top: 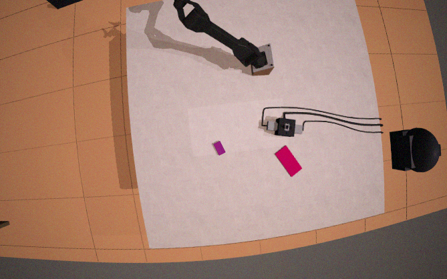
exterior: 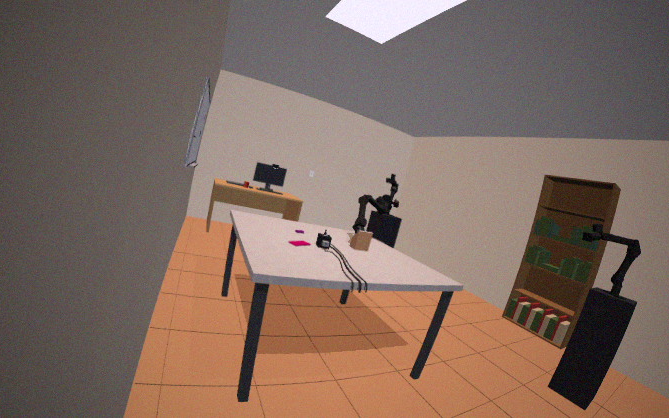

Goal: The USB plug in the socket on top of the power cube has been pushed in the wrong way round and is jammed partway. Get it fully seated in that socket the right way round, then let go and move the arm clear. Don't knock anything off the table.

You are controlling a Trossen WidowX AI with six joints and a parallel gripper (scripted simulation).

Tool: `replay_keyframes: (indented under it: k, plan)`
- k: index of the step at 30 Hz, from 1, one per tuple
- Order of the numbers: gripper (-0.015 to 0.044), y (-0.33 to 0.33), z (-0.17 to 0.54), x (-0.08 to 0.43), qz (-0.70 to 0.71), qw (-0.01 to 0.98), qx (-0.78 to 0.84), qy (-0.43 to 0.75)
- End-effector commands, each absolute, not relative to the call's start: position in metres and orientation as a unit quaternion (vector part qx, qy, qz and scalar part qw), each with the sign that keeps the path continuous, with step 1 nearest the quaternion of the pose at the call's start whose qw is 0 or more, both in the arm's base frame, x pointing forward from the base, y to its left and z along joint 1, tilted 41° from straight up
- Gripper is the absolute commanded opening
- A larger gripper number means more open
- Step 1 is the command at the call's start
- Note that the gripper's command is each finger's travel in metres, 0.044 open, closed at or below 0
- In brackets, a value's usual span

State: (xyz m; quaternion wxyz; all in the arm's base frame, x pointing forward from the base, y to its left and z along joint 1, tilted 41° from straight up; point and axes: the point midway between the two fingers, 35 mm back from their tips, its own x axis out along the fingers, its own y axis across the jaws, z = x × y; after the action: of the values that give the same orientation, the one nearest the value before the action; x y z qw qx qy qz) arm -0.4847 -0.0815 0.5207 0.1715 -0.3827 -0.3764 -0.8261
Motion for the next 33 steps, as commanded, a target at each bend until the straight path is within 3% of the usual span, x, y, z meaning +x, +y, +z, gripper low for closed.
replay_keyframes:
  k: [1,16,26,33]
  plan:
    - [0.0426,-0.083,0.521,-0.484,-0.826,0.173,-0.382,-0.377]
    - [0.0440,-0.297,0.503,-0.403,-0.850,0.310,-0.239,-0.353]
    - [0.0440,-0.414,0.483,-0.289,-0.844,0.423,-0.149,-0.294]
    - [0.0440,-0.463,0.483,-0.186,-0.801,0.517,-0.103,-0.284]
